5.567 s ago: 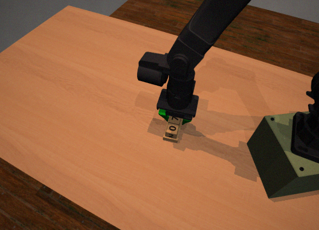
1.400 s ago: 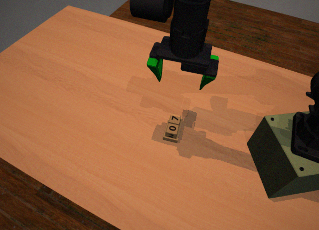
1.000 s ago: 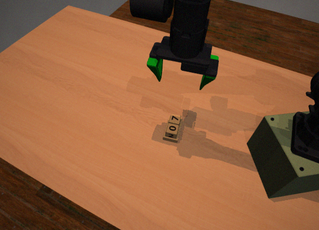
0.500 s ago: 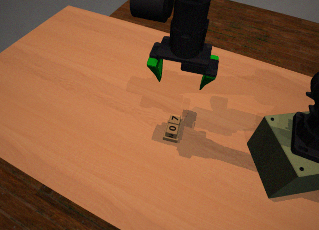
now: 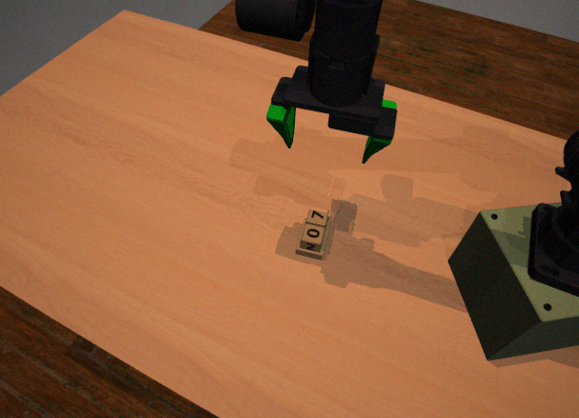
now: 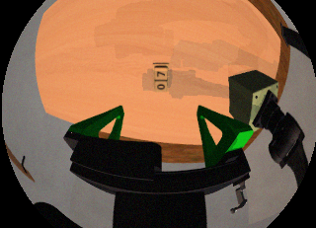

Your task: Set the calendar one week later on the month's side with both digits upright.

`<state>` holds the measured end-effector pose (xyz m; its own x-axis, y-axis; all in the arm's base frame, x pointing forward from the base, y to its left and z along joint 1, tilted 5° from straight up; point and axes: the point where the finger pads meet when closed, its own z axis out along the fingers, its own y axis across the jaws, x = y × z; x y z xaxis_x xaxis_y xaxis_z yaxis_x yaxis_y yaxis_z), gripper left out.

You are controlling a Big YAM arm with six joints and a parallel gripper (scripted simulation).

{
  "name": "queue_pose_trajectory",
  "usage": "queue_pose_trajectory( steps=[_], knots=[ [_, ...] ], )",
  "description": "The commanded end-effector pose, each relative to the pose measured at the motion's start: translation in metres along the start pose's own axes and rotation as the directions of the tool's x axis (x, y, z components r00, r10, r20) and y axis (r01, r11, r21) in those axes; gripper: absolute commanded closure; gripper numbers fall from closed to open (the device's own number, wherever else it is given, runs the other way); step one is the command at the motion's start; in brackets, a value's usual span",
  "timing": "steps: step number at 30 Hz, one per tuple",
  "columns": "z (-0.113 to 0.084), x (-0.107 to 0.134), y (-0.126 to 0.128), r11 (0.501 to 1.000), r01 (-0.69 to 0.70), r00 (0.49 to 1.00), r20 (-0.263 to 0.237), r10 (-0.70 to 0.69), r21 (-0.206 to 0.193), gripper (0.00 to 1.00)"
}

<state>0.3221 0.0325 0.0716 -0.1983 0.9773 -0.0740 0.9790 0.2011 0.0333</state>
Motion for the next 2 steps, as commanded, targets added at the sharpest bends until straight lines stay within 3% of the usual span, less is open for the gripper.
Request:
queue_pose_trajectory(
  steps=[1, 2],
  knots=[
    [-0.0246, -0.0001, 0.0198, 0.998, -0.009, 1.0, 0.003, 0.009, -0.058, 0.0],
    [-0.0246, -0.0001, 0.0198, 0.998, -0.009, 1.0, 0.003, 0.009, -0.058, 0.0]
  ],
)
